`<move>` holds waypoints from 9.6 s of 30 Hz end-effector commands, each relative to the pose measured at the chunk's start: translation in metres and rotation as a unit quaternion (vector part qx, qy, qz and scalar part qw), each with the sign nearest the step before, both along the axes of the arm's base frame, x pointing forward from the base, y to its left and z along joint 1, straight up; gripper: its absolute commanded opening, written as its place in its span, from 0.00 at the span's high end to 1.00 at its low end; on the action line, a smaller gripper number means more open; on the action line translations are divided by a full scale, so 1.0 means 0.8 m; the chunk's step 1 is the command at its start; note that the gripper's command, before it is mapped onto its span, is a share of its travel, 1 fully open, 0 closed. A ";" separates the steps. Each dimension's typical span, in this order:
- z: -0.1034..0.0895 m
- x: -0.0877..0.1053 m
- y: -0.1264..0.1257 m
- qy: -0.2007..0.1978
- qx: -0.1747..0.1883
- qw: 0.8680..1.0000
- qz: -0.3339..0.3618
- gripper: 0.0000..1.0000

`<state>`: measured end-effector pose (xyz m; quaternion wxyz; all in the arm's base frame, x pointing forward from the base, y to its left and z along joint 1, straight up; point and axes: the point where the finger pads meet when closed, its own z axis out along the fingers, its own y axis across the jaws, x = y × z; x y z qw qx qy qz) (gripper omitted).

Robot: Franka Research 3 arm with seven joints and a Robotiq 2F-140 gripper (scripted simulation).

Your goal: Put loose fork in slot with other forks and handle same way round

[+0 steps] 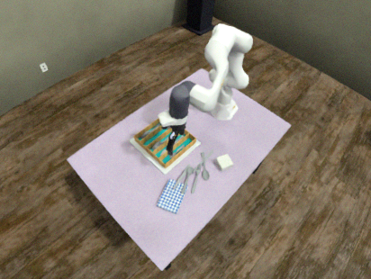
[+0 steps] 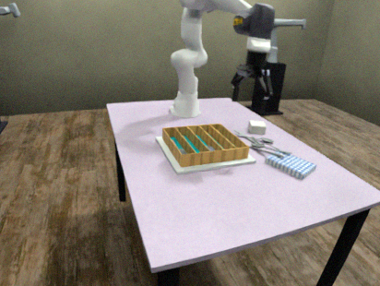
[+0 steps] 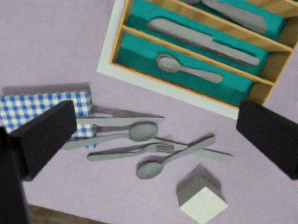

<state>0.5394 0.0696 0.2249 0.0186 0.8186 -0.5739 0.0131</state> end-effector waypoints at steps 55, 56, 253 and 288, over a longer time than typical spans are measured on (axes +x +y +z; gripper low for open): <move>-0.053 0.049 0.164 0.012 0.016 0.855 0.519 0.00; -0.055 0.050 0.167 0.012 0.016 0.850 0.526 0.00; -0.103 -0.007 0.200 0.010 0.024 0.933 0.359 0.00; -0.113 -0.008 0.203 0.005 0.025 0.995 0.096 0.00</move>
